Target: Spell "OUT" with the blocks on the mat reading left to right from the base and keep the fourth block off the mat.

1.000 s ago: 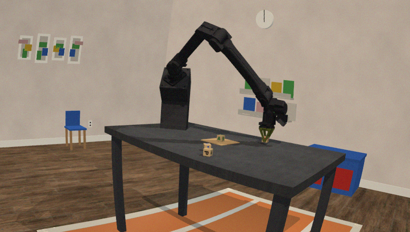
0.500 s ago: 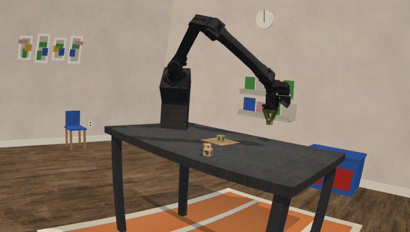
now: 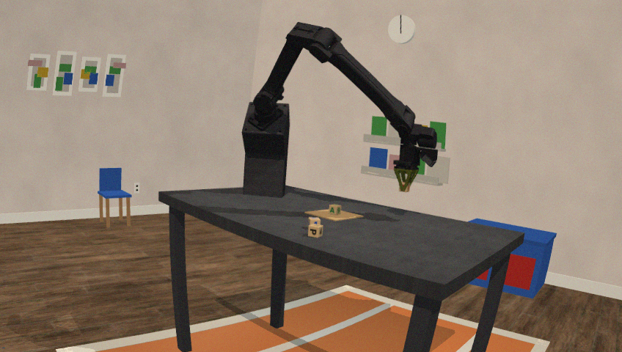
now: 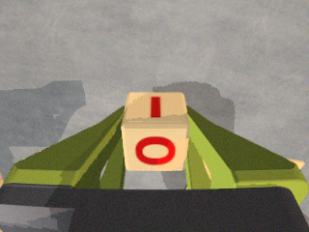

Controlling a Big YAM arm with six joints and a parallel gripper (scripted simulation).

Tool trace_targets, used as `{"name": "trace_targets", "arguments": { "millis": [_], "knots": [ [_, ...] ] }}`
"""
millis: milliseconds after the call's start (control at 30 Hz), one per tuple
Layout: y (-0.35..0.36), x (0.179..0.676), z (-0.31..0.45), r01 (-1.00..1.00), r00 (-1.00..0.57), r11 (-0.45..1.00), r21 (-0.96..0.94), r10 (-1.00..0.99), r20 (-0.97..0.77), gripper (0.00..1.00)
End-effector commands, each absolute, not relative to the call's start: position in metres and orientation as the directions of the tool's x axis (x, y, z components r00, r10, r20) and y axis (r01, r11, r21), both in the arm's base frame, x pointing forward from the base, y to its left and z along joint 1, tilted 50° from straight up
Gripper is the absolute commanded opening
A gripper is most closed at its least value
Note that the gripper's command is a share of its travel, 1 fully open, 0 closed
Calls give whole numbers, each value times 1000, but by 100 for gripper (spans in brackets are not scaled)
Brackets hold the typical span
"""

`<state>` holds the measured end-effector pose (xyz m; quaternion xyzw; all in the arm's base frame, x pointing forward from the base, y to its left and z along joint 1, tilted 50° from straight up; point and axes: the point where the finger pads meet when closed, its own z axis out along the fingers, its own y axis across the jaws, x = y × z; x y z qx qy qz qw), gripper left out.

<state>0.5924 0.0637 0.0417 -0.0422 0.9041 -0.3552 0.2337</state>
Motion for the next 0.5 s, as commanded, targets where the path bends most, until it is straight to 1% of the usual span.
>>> {"name": "trace_targets", "arguments": {
  "millis": [0, 67, 167, 300, 467],
  "knots": [
    [53, 587, 57, 235, -850, 775, -586, -128, -511, 25],
    [53, 587, 57, 235, -850, 775, -586, -128, -511, 25],
    [41, 570, 54, 386, -793, 785, -484, 15, -609, 25],
    [21, 535, 46, 526, -712, 769, -364, 163, -683, 25],
    [-6, 484, 36, 663, -594, 716, -220, 325, -736, 25]
  ]
}}
